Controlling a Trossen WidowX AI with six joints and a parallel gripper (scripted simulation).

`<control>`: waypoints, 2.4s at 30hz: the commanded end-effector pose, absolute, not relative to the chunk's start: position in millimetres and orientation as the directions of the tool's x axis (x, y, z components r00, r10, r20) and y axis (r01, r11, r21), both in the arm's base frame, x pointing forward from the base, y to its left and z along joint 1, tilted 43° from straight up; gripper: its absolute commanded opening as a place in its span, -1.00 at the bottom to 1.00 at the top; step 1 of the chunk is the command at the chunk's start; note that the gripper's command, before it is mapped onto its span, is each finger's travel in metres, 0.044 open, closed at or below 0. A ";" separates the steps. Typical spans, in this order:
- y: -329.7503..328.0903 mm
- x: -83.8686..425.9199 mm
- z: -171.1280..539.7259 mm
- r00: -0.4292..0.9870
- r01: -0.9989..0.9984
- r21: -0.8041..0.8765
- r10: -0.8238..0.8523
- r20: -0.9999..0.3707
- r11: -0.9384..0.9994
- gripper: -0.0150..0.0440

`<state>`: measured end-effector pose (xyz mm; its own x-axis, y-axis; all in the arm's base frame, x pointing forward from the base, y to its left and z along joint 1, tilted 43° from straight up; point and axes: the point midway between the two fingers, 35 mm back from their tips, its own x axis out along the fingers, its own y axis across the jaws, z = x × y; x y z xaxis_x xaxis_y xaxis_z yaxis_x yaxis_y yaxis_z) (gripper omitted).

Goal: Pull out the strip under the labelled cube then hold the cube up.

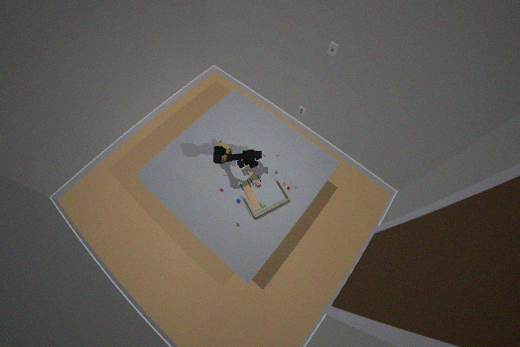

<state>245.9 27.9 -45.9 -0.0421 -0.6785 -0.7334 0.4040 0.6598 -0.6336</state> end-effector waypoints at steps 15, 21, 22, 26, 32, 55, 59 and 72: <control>4.5 299.0 -21.9 -0.037 0.306 -0.652 -0.675 -0.737 0.694 1.00; -1.4 316.1 -13.4 -0.037 0.307 -0.652 -0.675 -0.736 0.694 1.00; -2.3 319.0 -12.0 -0.037 0.307 -0.652 -0.676 -0.736 0.694 1.00; -5.9 331.1 -5.9 -0.036 0.307 -0.652 -0.676 -0.736 0.694 1.00; -11.2 349.7 3.0 -0.036 0.308 -0.652 -0.676 -0.736 0.693 1.00; -25.5 416.6 28.2 -0.033 0.310 -0.651 -0.677 -0.736 0.693 0.91; -28.9 416.8 24.4 -0.033 0.310 -0.651 -0.677 -0.736 0.693 0.56; -43.4 416.8 8.8 -0.033 0.310 -0.651 -0.677 -0.735 0.693 0.36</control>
